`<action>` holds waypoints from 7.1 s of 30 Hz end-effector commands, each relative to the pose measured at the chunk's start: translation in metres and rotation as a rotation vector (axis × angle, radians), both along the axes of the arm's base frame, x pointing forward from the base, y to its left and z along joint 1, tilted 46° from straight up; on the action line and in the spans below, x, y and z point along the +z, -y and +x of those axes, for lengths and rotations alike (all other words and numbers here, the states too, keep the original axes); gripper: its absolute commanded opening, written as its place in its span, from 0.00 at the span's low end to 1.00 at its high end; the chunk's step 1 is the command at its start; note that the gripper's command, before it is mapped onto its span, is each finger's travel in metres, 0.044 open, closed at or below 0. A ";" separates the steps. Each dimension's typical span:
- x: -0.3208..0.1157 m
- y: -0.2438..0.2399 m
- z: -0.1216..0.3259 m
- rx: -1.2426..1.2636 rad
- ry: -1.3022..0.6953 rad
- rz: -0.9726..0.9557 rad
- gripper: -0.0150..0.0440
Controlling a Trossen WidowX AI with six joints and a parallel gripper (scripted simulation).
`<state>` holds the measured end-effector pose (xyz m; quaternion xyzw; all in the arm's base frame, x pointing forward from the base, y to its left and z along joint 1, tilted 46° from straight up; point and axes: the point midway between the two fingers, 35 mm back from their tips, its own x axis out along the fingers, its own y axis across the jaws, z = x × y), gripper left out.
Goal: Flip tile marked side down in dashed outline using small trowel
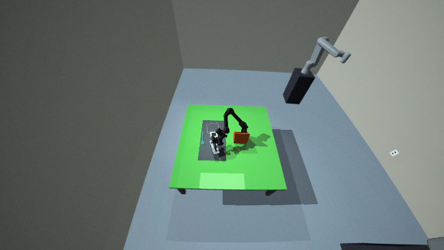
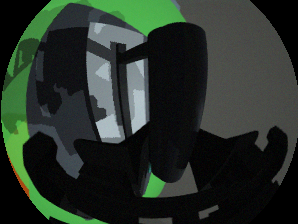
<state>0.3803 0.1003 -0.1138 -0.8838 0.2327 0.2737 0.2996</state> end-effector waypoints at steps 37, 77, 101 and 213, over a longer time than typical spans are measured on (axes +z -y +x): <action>0.016 0.067 -0.012 -0.109 0.093 0.097 0.25; 0.045 0.108 -0.003 -0.108 0.093 0.093 0.25; 0.070 0.090 -0.003 -0.091 0.117 -0.006 0.25; 0.118 0.066 -0.003 -0.095 0.111 -0.012 0.25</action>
